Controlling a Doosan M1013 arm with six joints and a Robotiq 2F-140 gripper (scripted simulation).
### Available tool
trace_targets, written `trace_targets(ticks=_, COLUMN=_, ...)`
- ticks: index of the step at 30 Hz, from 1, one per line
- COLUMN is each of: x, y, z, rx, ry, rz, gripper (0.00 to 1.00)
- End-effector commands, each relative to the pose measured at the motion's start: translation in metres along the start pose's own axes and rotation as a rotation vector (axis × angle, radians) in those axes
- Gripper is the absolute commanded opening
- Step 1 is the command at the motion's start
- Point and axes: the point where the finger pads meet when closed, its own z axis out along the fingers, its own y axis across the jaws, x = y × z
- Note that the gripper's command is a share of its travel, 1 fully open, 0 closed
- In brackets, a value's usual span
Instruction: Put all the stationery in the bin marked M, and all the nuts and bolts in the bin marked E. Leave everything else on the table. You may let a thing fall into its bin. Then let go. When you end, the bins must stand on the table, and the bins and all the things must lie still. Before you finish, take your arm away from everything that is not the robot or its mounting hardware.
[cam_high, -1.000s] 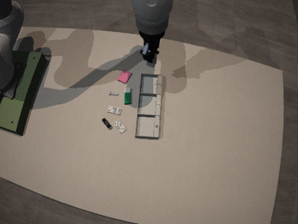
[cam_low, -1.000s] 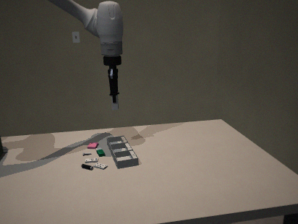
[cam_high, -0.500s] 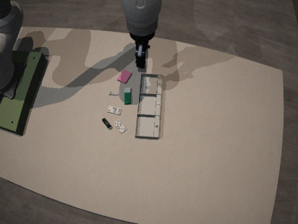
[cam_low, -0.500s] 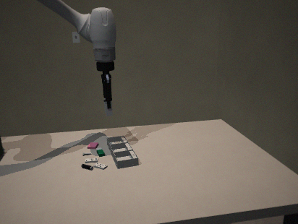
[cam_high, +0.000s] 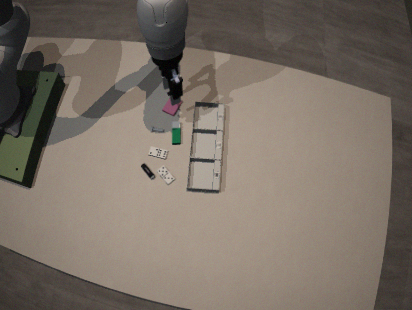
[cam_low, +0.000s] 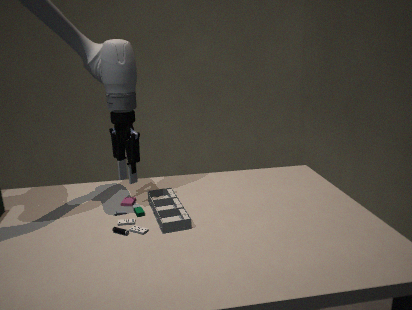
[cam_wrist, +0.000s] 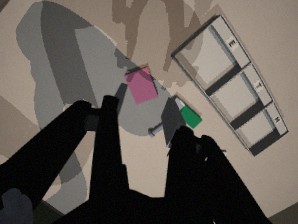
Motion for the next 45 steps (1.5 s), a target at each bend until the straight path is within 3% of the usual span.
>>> trace_targets(ticks=1, x=-0.0038, y=-0.0042, z=0.0065, rx=0.006, ry=0.008, rz=-0.157, gripper=0.33)
trace_targets(ticks=15, x=-0.0038, y=-0.0042, z=0.0065, rx=0.007, ry=0.016, rz=-0.671, gripper=0.33)
trace_targets(ticks=45, x=-0.0038, y=-0.0042, z=0.0065, rx=0.007, ry=0.016, rz=-0.671, gripper=0.33)
